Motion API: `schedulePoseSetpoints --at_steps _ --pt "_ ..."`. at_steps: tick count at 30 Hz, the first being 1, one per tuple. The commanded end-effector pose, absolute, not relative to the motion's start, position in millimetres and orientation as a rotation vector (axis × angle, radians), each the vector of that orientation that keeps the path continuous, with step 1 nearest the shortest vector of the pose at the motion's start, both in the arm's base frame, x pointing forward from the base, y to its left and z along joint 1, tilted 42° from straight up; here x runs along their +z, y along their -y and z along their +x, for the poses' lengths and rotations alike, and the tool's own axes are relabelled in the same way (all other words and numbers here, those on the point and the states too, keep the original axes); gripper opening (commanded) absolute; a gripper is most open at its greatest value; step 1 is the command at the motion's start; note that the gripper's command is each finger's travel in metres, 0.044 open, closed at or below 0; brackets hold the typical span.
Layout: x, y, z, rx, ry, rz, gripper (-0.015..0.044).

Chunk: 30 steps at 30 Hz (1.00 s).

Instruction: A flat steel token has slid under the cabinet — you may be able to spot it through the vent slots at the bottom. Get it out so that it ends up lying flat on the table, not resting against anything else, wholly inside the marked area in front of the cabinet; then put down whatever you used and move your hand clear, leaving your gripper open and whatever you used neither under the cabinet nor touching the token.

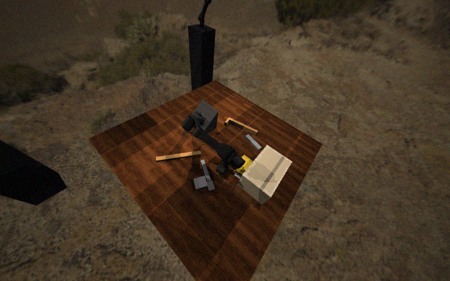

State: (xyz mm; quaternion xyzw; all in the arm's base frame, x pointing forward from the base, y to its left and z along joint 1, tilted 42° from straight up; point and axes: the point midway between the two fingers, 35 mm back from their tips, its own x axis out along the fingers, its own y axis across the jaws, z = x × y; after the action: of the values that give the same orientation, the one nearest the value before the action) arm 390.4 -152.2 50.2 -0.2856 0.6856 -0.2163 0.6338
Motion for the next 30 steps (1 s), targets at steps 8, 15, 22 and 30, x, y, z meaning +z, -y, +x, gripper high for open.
schedulePoseSetpoints --at_steps 8,15,22,30 --pt "38.9 141.8 388.9 -0.489 -1.572 -0.657 0.0000" --pt "35.0 137.5 388.0 -0.488 -1.572 -0.657 0.0000" --pt "31.1 133.3 387.3 -0.488 -1.572 -0.657 0.0000" --pt "26.7 128.3 386.3 -0.488 -1.572 -0.657 0.0000"
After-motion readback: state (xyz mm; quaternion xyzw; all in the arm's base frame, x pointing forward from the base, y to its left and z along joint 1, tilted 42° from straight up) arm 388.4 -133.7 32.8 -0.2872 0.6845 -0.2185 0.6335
